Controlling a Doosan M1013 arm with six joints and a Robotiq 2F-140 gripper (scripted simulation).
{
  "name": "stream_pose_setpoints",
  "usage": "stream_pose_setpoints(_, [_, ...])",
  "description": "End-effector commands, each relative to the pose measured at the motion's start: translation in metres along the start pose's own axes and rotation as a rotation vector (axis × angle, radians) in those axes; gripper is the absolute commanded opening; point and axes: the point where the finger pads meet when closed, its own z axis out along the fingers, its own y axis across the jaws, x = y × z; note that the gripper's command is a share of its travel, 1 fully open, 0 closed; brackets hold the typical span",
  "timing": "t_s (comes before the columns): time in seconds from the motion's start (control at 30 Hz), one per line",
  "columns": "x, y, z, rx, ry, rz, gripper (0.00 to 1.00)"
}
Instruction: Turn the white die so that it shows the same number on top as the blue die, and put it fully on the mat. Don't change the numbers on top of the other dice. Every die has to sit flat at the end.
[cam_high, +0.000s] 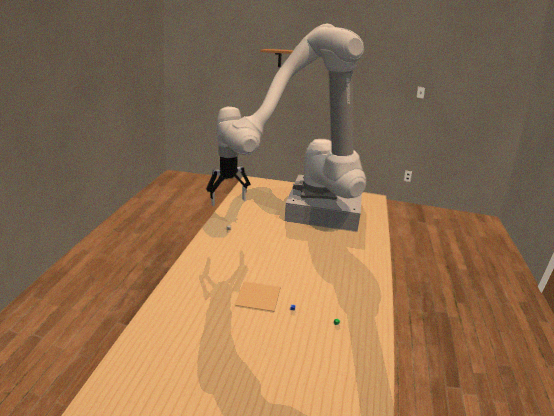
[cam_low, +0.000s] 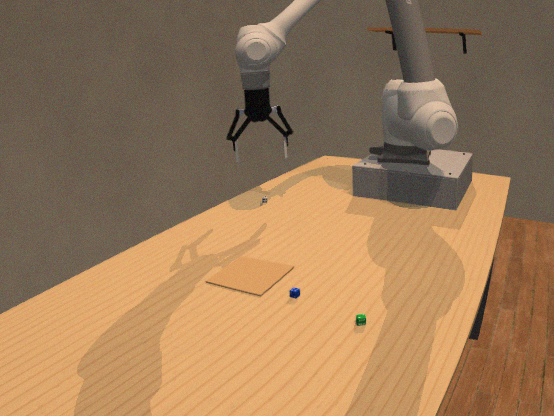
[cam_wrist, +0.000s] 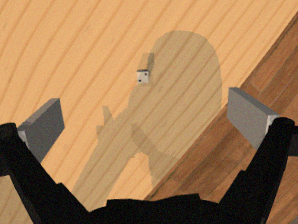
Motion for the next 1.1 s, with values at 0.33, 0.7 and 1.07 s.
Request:
stream_pose_setpoints(0.33, [0.000, 0.000, 0.000, 0.000, 0.000, -0.005, 1.00])
stream_pose_setpoints(0.7, [0.000, 0.002, 0.010, 0.000, 0.000, -0.387, 1.00])
stream_pose_setpoints(1.07, [0.000, 0.004, 0.022, 0.000, 0.000, -0.862, 1.00])
